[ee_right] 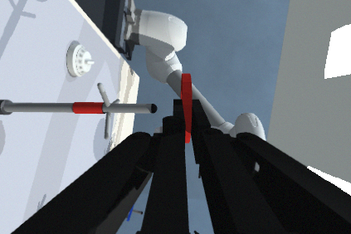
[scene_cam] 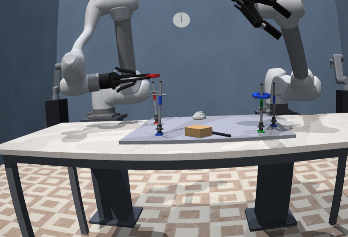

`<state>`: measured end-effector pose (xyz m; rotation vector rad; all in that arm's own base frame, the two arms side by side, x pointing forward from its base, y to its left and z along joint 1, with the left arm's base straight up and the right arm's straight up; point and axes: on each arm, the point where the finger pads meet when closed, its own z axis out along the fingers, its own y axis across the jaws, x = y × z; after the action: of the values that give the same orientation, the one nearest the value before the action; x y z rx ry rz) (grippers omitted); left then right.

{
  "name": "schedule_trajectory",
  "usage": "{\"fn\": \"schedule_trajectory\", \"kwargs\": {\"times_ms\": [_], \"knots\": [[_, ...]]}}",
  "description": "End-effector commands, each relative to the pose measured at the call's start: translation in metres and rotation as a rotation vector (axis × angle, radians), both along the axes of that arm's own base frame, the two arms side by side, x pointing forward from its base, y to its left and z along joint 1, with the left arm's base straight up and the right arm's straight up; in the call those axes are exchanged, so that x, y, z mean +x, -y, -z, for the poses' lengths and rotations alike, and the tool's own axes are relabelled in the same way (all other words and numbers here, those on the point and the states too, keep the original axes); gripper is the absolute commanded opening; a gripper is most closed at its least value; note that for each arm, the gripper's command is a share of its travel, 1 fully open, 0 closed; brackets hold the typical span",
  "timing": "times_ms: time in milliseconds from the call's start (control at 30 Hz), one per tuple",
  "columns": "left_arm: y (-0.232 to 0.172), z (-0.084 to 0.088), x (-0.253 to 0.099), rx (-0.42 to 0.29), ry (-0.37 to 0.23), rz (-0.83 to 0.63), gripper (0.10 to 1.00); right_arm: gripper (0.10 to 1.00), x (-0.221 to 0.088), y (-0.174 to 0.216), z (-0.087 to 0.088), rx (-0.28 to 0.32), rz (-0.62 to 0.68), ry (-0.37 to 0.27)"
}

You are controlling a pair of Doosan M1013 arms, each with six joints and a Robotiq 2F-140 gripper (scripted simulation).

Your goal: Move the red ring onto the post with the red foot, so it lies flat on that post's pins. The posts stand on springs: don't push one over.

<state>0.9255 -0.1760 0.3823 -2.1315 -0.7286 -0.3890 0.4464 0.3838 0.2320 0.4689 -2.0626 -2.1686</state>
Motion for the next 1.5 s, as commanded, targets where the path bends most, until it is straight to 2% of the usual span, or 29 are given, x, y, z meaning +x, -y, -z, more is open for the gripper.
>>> {"fn": "schedule_trajectory", "kwargs": {"times_ms": [0, 1467], "knots": [[0.000, -0.002, 0.000, 0.000, 0.002, 0.000, 1.000, 0.099, 0.000, -0.002, 0.004, 0.003, 0.007, -0.002], [0.000, -0.002, 0.000, 0.000, 0.002, 0.000, 1.000, 0.099, 0.006, -0.004, 0.041, -0.001, -0.006, 0.009]]}}
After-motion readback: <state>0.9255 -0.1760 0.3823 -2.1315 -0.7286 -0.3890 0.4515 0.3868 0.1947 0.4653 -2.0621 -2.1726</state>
